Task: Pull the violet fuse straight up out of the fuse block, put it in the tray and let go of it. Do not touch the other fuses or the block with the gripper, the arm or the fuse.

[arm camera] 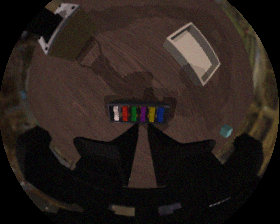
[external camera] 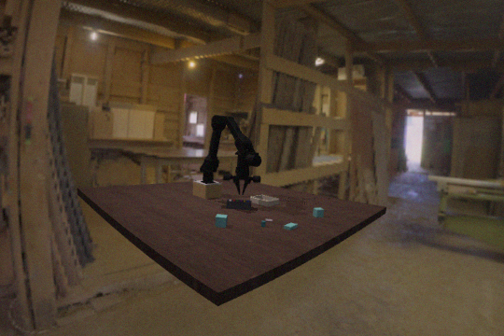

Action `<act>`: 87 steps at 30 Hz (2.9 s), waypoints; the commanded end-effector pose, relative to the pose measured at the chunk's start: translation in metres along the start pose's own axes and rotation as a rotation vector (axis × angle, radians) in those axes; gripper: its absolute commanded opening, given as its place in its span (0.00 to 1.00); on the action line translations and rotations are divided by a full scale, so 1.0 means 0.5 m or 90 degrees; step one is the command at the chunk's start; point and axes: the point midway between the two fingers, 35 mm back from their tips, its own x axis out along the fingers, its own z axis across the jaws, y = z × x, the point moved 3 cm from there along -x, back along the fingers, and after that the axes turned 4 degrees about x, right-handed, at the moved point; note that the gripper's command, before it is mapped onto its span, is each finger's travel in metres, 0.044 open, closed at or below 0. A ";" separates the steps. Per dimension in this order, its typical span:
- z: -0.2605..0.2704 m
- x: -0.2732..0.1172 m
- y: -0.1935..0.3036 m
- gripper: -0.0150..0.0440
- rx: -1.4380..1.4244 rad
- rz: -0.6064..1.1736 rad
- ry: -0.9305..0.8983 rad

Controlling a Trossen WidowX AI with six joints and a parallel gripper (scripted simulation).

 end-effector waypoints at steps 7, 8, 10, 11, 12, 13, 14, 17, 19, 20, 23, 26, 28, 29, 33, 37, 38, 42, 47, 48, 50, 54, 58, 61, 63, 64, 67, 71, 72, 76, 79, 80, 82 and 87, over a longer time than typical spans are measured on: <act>0.000 0.022 -0.003 0.36 -0.003 -0.004 -0.002; 0.000 0.024 -0.004 0.36 -0.003 -0.004 -0.002; 0.000 0.028 -0.004 0.36 -0.003 -0.004 -0.002; 0.000 0.030 -0.004 0.36 -0.003 -0.004 -0.002; 0.000 0.032 -0.004 0.36 -0.003 -0.004 -0.002; 0.000 0.034 -0.005 0.36 -0.003 -0.005 -0.002; -0.001 0.035 -0.005 0.36 -0.003 -0.005 -0.002; -0.001 0.041 -0.006 0.36 -0.003 -0.005 -0.002; -0.001 0.045 -0.006 0.36 -0.003 -0.005 -0.002; -0.001 0.047 -0.007 0.36 -0.003 -0.005 -0.002; -0.001 0.053 -0.008 0.36 -0.003 -0.005 -0.002; -0.001 0.057 -0.009 0.36 -0.003 -0.005 -0.002; -0.001 0.058 -0.009 0.36 -0.003 -0.005 -0.002; -0.001 0.058 -0.009 0.36 -0.003 -0.005 -0.002; -0.001 0.058 -0.009 0.36 -0.003 -0.005 -0.002; -0.001 0.058 -0.009 0.36 -0.003 -0.005 -0.002; -0.001 0.058 -0.009 0.36 -0.003 -0.005 -0.002; -0.001 0.062 -0.009 0.36 -0.003 -0.005 -0.002; -0.001 0.071 -0.009 0.36 -0.003 -0.005 -0.002; -0.001 0.073 -0.009 0.36 -0.003 -0.005 -0.002; -0.001 0.077 -0.009 0.36 -0.003 -0.005 -0.002; -0.001 0.078 -0.009 0.36 -0.003 -0.005 -0.002; -0.001 0.078 -0.009 0.36 -0.003 -0.005 -0.002; -0.001 0.076 -0.008 0.33 -0.005 -0.003 -0.002; -0.001 0.076 -0.008 0.31 -0.005 -0.003 -0.002; -0.001 0.076 -0.008 0.30 -0.005 -0.003 -0.002; -0.001 0.076 -0.008 0.26 -0.005 -0.003 -0.002; -0.001 0.076 -0.008 0.25 -0.005 -0.003 -0.002; -0.001 0.076 -0.008 0.25 -0.005 -0.003 -0.002; -0.001 0.072 -0.008 0.25 -0.005 -0.003 -0.002; -0.001 0.070 -0.008 0.25 -0.005 -0.003 -0.002; -0.001 0.069 -0.008 0.25 -0.005 -0.003 -0.002; -0.001 0.067 -0.008 0.25 -0.005 -0.003 -0.002; -0.001 0.062 -0.007 0.25 -0.005 -0.003 -0.002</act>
